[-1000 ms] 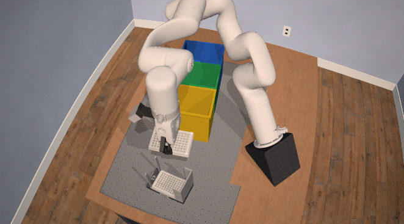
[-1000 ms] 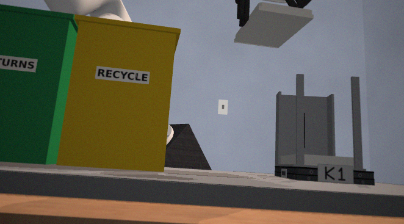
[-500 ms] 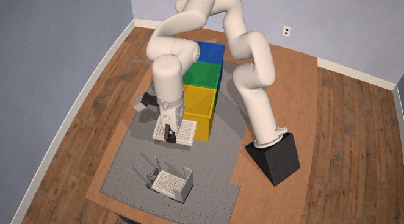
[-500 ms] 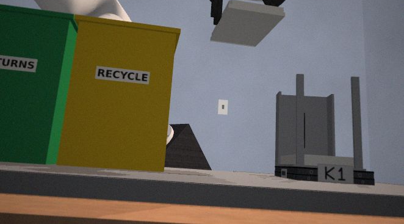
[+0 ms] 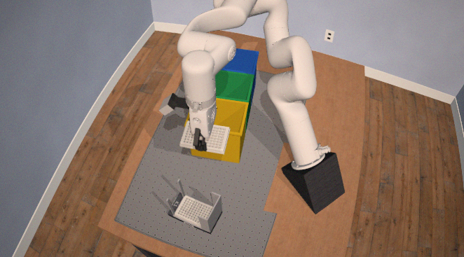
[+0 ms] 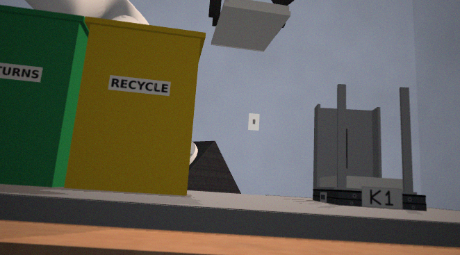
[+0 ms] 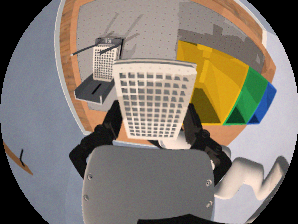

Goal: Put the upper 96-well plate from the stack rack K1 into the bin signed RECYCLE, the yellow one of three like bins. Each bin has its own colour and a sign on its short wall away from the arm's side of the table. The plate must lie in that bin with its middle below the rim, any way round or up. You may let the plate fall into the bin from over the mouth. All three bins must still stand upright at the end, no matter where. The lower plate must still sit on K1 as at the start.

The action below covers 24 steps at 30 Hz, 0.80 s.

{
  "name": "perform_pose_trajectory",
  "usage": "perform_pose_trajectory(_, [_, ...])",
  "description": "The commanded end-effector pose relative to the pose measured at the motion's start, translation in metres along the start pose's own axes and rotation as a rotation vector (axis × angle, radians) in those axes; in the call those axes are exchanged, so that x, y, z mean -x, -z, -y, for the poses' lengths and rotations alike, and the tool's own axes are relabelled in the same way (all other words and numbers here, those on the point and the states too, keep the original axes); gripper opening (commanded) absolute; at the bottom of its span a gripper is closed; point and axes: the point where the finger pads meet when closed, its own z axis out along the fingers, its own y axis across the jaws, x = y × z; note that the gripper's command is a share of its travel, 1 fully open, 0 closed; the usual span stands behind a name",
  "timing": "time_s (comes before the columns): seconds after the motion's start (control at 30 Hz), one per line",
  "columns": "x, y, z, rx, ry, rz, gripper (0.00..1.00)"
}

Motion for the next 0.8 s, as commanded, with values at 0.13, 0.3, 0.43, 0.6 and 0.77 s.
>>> perform_pose_trajectory(0.13, [0.001, 0.000, -0.027, -0.004, 0.001, -0.003, 0.00])
perform_pose_trajectory(0.3, [0.001, -0.001, -0.044, -0.004, 0.001, -0.003, 0.00])
perform_pose_trajectory(0.43, [0.001, -0.002, -0.054, -0.004, 0.001, -0.003, 0.00])
perform_pose_trajectory(0.6, [0.002, -0.002, -0.067, -0.004, 0.001, -0.003, 0.00])
perform_pose_trajectory(0.77, [0.002, -0.003, -0.084, -0.004, 0.000, -0.003, 0.00])
